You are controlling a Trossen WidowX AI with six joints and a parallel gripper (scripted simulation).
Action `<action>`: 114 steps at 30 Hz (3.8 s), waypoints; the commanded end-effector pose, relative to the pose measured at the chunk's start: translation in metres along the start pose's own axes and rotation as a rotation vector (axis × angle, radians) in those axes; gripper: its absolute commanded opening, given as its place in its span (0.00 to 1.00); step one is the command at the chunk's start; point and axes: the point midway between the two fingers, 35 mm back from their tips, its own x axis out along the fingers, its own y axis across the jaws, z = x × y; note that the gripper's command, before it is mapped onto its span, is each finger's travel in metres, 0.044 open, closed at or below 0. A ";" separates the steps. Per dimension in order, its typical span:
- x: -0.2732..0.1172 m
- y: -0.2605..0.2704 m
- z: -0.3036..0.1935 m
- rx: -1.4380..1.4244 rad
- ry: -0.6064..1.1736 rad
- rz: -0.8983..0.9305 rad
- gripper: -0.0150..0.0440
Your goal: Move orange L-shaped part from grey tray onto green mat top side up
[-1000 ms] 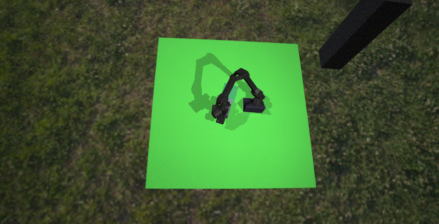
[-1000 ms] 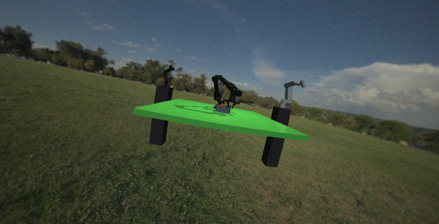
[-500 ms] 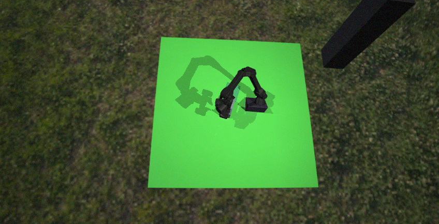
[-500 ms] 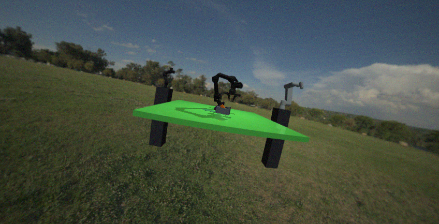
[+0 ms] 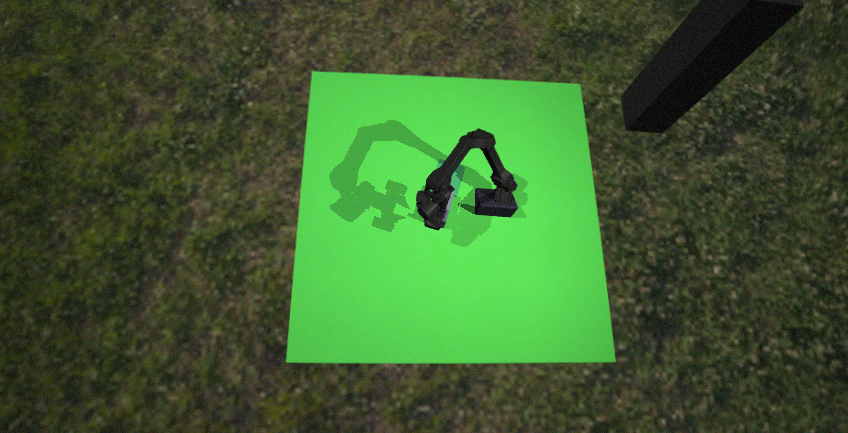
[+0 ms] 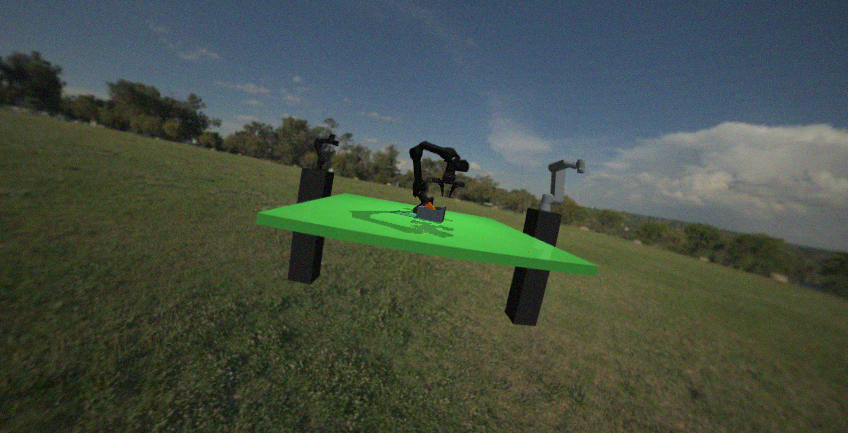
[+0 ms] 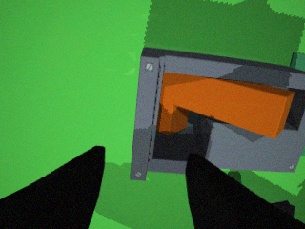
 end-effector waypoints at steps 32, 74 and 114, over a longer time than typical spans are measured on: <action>-0.002 -0.077 0.009 -1.572 0.024 0.001 0.73; 0.065 -0.078 0.009 -1.571 0.024 -0.001 0.73; 0.066 -0.078 0.009 -1.568 0.023 0.002 0.25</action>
